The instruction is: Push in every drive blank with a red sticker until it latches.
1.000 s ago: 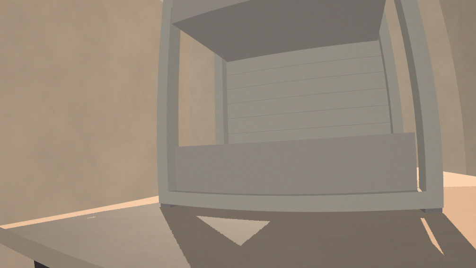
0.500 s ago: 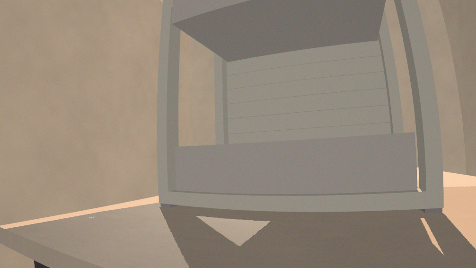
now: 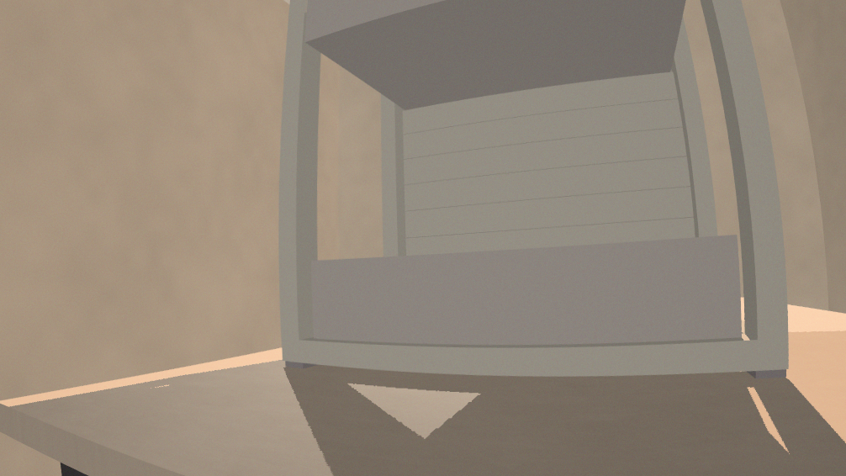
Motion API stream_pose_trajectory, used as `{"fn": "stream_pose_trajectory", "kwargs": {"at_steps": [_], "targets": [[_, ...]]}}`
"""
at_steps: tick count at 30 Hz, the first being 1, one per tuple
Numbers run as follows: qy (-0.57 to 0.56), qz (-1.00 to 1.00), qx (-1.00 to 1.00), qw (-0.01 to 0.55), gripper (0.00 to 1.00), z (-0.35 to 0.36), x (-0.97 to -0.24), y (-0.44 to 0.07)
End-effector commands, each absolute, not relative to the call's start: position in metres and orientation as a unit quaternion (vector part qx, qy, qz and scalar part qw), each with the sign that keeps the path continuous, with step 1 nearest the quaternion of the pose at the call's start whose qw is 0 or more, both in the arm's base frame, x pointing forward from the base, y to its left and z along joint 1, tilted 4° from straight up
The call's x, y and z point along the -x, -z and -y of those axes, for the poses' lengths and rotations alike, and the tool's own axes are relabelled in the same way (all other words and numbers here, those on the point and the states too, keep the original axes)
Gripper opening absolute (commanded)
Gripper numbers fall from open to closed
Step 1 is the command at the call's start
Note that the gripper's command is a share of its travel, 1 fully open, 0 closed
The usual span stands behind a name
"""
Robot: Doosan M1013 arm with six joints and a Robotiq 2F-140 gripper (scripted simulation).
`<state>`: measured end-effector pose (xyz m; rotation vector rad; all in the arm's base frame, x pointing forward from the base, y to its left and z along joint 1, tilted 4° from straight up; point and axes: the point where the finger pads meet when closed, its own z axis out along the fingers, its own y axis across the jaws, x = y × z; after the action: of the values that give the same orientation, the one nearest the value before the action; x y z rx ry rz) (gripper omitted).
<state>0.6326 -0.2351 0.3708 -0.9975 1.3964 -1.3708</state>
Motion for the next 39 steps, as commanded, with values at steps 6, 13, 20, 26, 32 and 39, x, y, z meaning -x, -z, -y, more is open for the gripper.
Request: {"fn": "stream_pose_trajectory", "kwargs": {"at_steps": [6, 13, 20, 26, 32, 39], "targets": [[0.554, -0.565, 0.406, 0.457, 0.00, 0.266, -0.638, -0.372], [0.554, -0.565, 0.406, 0.457, 0.00, 0.272, -0.638, -0.372], [0.554, -0.565, 0.406, 0.457, 0.00, 0.275, -0.651, -0.372], [0.554, -0.565, 0.406, 0.457, 0.00, 0.282, -0.676, -0.373], [0.554, -0.565, 0.406, 0.457, 0.00, 0.282, -0.676, -0.373], [0.554, -0.565, 0.406, 0.457, 0.00, 0.282, -0.676, -0.373]]}}
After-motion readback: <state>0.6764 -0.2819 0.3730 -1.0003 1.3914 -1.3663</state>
